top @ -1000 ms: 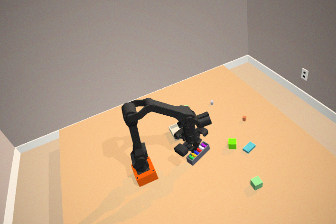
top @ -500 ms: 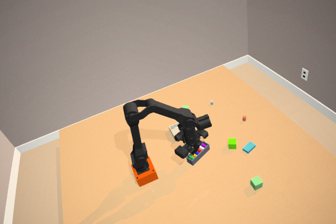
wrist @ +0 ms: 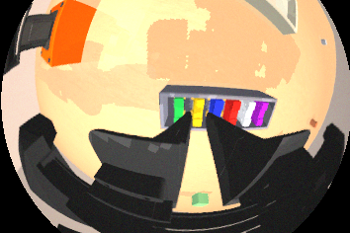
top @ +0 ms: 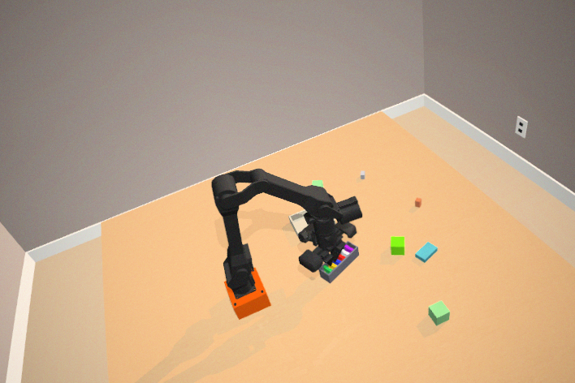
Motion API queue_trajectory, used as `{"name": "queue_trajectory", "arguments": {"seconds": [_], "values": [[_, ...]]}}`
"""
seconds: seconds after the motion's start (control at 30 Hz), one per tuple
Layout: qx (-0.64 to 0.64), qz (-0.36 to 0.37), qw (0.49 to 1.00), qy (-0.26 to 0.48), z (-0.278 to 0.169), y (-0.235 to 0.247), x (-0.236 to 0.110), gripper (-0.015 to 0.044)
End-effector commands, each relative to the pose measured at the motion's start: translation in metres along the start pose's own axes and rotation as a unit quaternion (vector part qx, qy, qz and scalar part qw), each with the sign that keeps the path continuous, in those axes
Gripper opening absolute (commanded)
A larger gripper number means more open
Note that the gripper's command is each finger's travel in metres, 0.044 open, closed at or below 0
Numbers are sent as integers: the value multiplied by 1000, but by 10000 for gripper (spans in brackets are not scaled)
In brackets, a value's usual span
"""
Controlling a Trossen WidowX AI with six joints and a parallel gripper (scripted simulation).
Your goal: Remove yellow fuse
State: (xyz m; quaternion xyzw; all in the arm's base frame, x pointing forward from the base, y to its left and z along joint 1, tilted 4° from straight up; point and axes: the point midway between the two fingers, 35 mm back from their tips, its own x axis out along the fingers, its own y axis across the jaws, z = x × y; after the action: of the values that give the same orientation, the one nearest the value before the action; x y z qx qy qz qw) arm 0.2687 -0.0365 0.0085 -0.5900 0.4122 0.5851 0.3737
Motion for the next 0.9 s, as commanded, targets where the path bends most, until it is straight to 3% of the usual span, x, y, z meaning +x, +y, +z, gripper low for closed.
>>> {"name": "queue_trajectory", "arguments": {"seconds": [0.0,0.43,0.87], "values": [[-3,-1,1000,-2,1,0,2,72],[-3,-1,1000,-2,1,0,10,72],[0,0,1000,0,0,0,9,0]]}}
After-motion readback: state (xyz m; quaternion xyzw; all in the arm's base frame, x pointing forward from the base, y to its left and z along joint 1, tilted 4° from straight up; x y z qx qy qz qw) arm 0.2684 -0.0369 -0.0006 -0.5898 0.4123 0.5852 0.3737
